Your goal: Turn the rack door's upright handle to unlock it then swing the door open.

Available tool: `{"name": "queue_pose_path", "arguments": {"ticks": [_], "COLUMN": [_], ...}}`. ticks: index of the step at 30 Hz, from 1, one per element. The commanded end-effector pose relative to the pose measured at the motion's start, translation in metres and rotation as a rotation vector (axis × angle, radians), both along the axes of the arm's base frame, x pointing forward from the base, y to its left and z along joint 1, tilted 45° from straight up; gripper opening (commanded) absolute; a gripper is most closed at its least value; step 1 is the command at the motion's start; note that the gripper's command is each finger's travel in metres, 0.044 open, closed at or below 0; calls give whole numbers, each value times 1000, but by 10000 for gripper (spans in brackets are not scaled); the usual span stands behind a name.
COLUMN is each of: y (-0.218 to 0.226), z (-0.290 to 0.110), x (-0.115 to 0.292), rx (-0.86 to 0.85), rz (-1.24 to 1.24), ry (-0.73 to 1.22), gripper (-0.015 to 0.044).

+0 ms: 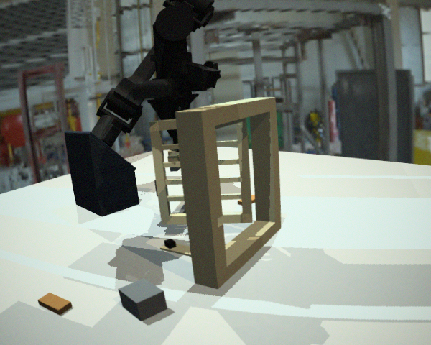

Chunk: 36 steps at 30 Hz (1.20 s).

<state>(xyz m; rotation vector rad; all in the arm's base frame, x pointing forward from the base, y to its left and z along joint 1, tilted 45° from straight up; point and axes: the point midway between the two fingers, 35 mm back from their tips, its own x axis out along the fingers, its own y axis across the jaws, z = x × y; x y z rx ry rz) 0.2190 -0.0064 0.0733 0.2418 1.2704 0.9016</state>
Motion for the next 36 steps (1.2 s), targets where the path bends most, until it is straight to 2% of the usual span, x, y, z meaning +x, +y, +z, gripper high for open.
{"name": "queue_pose_path", "arguments": {"ticks": [1,25,36], "y": [7,38,39], "z": [6,37,38], "x": [-1,-2,-2], "rx": [5,14,15], "rz": [-65,-300,-306], "ry": [54,284,290], "gripper": [21,21,21]}}
